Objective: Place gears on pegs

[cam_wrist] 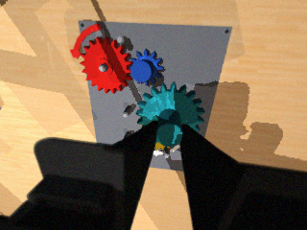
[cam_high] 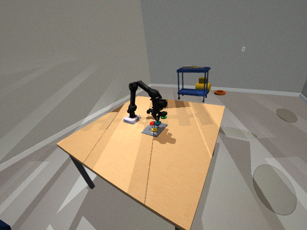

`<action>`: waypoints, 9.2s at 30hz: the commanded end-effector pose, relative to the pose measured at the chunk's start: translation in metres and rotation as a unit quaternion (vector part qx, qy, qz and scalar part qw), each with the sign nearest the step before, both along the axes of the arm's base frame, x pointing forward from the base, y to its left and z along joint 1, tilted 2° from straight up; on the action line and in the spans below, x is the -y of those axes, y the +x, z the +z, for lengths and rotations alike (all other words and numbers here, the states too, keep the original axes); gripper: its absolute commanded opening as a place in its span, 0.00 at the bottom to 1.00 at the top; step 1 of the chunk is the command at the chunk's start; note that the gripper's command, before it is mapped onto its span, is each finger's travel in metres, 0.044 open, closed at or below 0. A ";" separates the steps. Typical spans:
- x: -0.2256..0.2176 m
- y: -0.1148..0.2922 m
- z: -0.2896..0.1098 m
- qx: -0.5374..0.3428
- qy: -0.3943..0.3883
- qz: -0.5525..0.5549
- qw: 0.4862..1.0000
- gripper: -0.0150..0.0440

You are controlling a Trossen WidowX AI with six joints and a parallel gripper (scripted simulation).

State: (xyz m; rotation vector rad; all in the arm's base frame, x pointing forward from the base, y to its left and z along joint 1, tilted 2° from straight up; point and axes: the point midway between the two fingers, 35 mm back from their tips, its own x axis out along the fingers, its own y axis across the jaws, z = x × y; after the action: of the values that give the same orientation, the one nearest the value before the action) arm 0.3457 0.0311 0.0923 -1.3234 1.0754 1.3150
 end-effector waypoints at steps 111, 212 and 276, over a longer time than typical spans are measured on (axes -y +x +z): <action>0.000 0.002 -0.025 0.016 -0.013 0.378 0.925 0.49; -0.237 -0.197 0.090 0.009 0.001 0.375 0.927 1.00; -0.237 -0.197 0.090 0.009 0.001 0.375 0.927 1.00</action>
State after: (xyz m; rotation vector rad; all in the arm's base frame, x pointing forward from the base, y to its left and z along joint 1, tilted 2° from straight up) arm 0.1485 0.2685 0.1812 -1.8360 0.5450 1.8387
